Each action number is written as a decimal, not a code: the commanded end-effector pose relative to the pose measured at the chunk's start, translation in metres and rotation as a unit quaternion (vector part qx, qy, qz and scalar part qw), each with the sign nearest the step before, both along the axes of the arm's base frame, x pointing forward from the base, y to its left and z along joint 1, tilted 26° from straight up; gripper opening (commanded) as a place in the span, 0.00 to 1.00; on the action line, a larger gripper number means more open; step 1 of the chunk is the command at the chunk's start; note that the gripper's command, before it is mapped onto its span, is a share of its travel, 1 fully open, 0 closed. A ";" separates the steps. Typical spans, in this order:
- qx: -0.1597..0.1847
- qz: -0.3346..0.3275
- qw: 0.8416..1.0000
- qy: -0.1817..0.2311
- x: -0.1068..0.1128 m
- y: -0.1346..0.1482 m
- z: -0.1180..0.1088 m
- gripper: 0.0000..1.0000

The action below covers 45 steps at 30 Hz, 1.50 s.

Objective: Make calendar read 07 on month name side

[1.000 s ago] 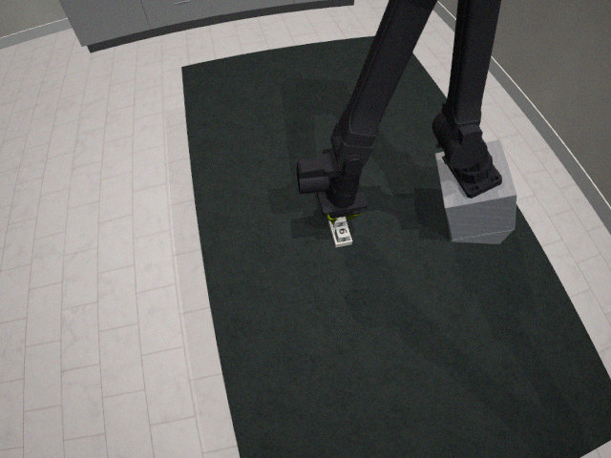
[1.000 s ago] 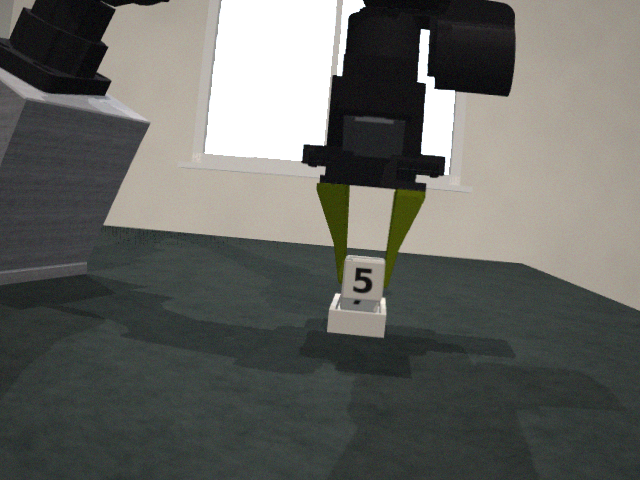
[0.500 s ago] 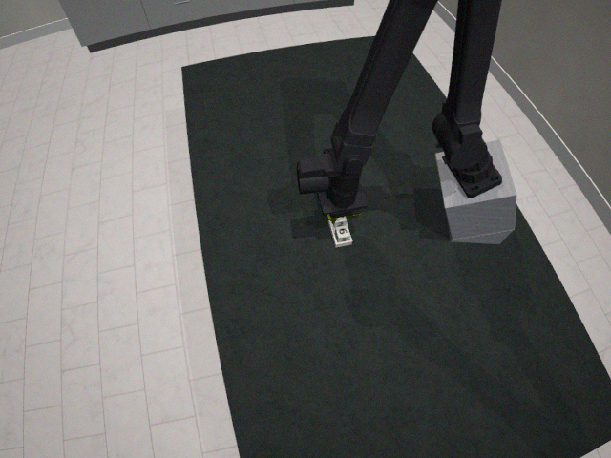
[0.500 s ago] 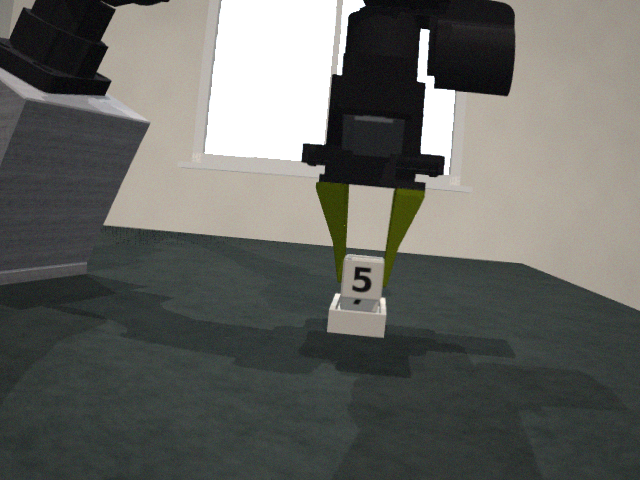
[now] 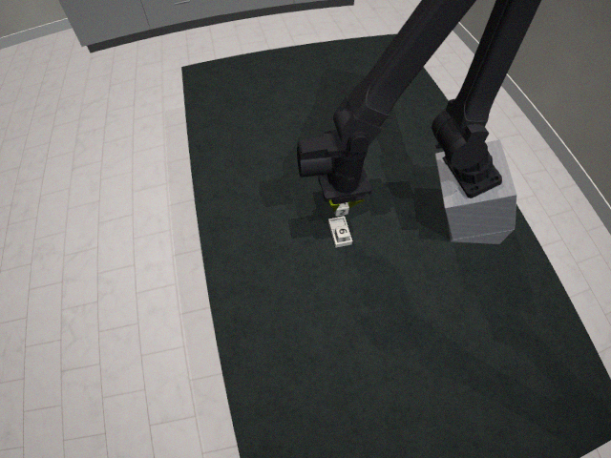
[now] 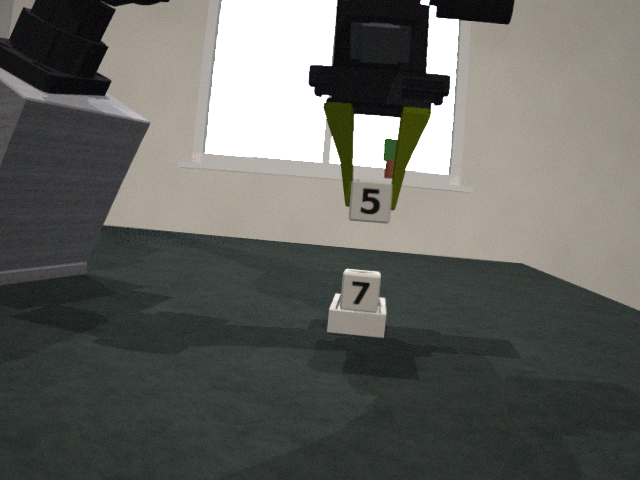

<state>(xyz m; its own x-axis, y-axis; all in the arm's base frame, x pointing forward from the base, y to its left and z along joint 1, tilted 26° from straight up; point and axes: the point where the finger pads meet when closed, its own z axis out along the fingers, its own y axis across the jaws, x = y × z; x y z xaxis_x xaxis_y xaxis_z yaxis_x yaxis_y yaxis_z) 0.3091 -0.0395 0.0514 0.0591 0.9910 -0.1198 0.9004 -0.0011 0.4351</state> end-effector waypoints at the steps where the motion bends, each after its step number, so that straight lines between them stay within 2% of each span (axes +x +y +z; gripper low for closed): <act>1: 0.000 -0.004 1.000 -0.019 0.009 0.004 0.033 0.26; 7: 0.001 -0.004 1.000 -0.021 0.003 0.005 0.047 0.26; 11: 0.002 -0.007 1.000 -0.006 0.001 0.004 0.039 0.26; 19: 0.000 -0.004 1.000 -0.016 0.003 0.004 0.043 0.26; 27: -0.032 0.066 0.997 -0.004 0.007 0.011 0.040 0.26; 33: -0.083 0.173 0.981 0.009 0.011 0.021 0.039 0.26; 36: -0.085 0.177 0.980 0.010 0.011 0.022 0.039 0.26; 38: -0.112 0.230 0.967 0.019 0.012 0.026 0.038 0.26; 42: -0.130 0.271 0.953 0.025 0.013 0.031 0.037 0.26; 45: -0.157 0.323 0.933 0.033 0.014 0.035 0.037 0.26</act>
<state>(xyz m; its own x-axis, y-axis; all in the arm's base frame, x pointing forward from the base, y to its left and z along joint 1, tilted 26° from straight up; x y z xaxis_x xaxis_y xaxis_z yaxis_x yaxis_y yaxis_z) 0.3005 -0.0103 0.0691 -0.4533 0.8276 -0.3310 0.7918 0.5444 0.2769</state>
